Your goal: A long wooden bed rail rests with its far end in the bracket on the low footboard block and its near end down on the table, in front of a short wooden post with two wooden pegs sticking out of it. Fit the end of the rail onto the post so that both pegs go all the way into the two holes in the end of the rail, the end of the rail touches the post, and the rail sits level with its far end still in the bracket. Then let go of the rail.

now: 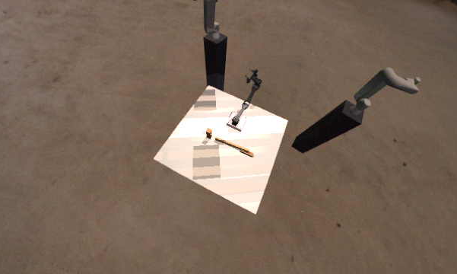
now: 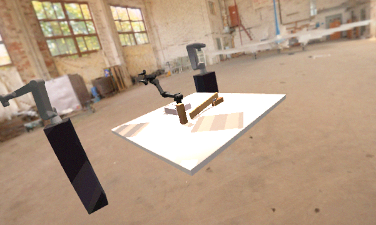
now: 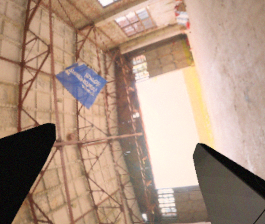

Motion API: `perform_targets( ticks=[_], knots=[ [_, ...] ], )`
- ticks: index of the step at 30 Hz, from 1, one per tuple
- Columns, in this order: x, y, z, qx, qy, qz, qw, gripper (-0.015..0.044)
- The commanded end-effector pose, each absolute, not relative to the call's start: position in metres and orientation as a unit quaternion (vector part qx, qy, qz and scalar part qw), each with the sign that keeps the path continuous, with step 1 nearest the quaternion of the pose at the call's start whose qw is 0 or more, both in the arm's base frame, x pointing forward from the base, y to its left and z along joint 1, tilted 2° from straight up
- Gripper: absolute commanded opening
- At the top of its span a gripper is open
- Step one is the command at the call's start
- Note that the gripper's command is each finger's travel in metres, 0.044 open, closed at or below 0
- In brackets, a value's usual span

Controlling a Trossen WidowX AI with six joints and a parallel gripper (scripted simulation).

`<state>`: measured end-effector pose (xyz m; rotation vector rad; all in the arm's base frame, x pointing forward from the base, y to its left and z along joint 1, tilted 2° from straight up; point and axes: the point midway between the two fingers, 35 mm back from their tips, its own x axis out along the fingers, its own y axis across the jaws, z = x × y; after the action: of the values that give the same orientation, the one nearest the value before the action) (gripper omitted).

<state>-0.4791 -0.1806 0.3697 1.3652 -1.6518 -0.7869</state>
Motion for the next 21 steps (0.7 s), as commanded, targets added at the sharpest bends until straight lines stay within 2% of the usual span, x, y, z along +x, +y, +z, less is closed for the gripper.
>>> perform_targets(
  ticks=[1,4,10,14,21],
  knots=[
    [-0.479,-0.18,0.371,0.541,-0.658,-0.315,0.418,0.0426],
    [-0.474,-0.167,0.392,0.501,-0.66,-0.339,0.446,0.044],
    [-0.42,-0.159,0.469,0.398,-0.609,-0.404,0.554,0.044],
    [-0.424,-0.15,0.478,0.395,-0.643,-0.373,0.54,0.044],
    [-0.333,-0.14,0.558,0.26,-0.558,-0.429,0.661,0.044]
  ],
)
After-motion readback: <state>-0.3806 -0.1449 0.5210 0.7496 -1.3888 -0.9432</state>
